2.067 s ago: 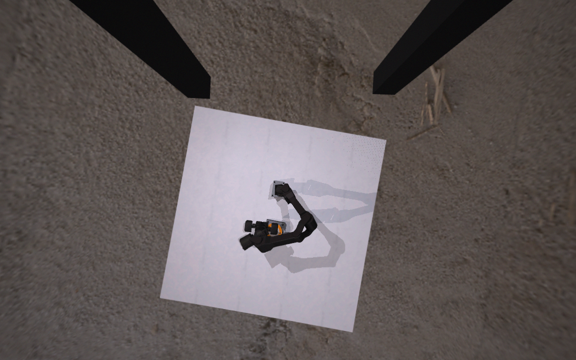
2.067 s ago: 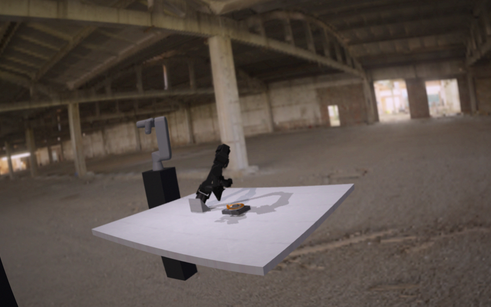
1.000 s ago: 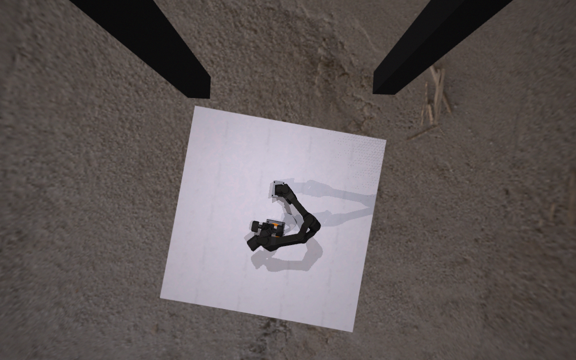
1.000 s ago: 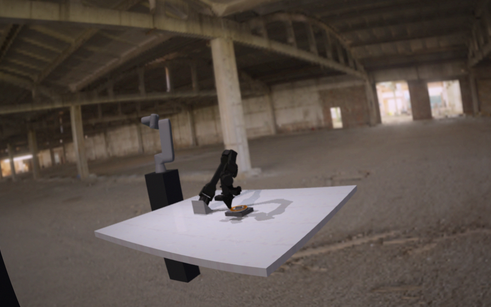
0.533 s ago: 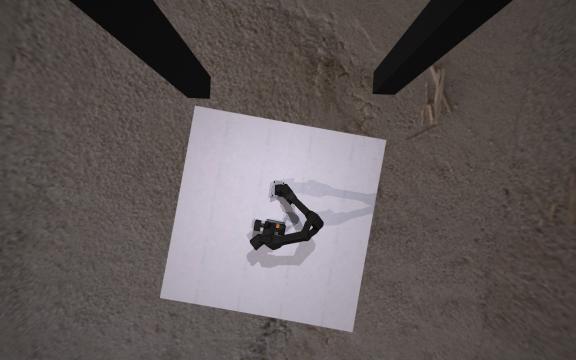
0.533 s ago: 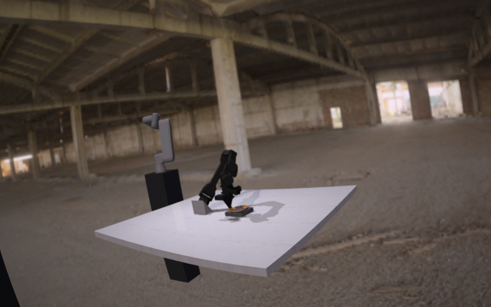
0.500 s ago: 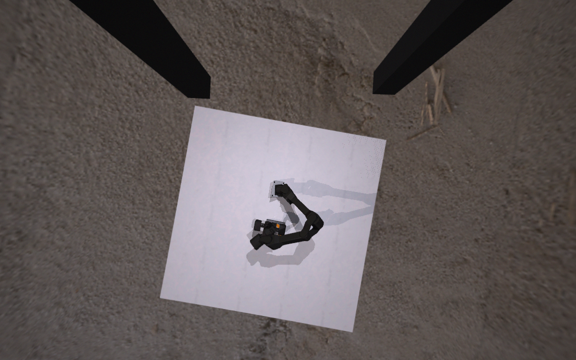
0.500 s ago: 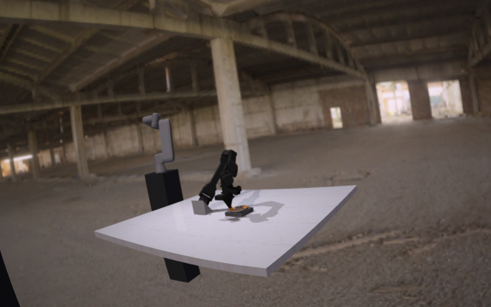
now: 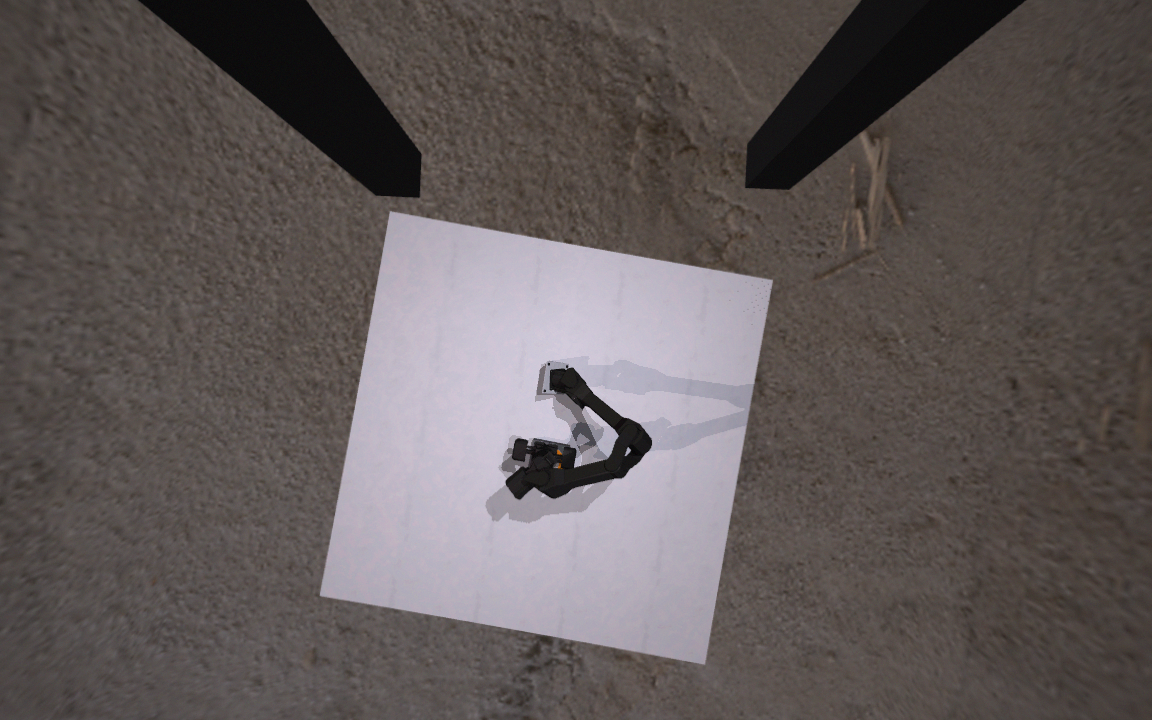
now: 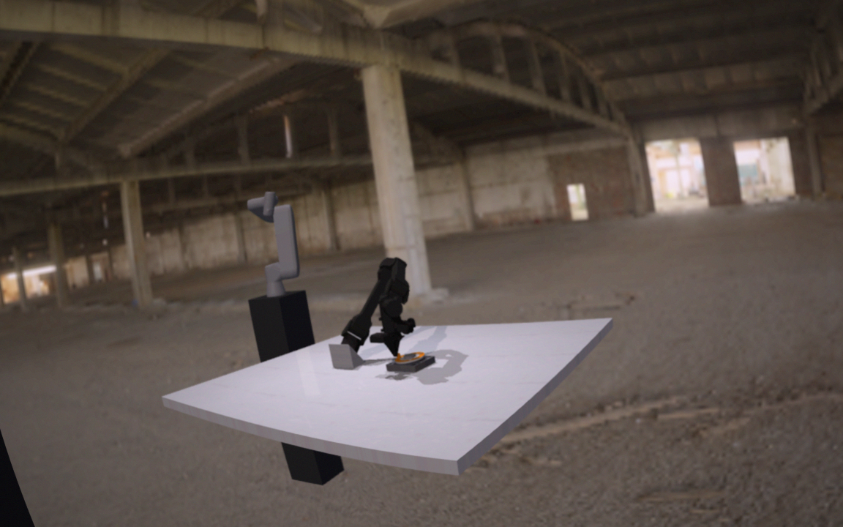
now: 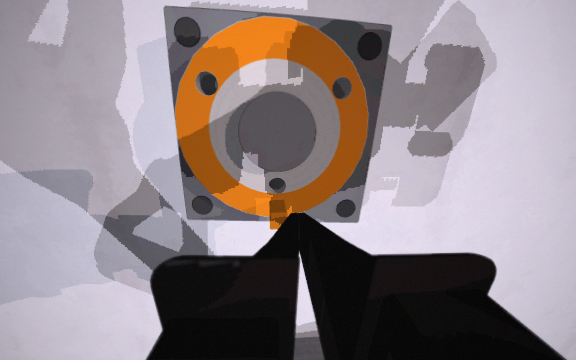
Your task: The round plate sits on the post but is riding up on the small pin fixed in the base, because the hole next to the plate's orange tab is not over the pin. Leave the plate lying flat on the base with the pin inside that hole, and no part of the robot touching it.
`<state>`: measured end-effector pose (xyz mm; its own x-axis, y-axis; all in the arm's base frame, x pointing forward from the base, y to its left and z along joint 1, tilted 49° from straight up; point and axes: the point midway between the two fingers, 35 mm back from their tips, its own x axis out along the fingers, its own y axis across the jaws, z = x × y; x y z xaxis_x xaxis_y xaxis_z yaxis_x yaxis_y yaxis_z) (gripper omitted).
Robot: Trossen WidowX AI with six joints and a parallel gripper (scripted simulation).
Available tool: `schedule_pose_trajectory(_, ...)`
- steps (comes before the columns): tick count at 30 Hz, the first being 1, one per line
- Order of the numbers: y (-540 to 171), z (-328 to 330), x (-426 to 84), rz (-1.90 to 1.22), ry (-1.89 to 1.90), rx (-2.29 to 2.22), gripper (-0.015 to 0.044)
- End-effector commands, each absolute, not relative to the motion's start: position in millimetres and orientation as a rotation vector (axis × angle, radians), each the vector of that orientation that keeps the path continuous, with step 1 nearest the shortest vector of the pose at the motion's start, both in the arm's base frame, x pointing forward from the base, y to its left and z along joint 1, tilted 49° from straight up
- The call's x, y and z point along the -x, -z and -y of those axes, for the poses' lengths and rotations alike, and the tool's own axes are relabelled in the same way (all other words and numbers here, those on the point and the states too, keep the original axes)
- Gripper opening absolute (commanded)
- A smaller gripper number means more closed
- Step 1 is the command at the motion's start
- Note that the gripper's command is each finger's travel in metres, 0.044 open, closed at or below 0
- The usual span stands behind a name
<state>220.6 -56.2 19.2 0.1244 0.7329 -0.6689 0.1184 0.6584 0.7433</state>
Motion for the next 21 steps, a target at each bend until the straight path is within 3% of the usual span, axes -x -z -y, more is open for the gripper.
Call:
schedule_pose_trajectory(1, -24.4, 52.0, -220.6, -1.395, -0.521, -0.779, 0.0)
schedule_pose_trajectory(21, -41.0, 38.9, -224.9, -1.395, -0.522, -0.78, 0.0)
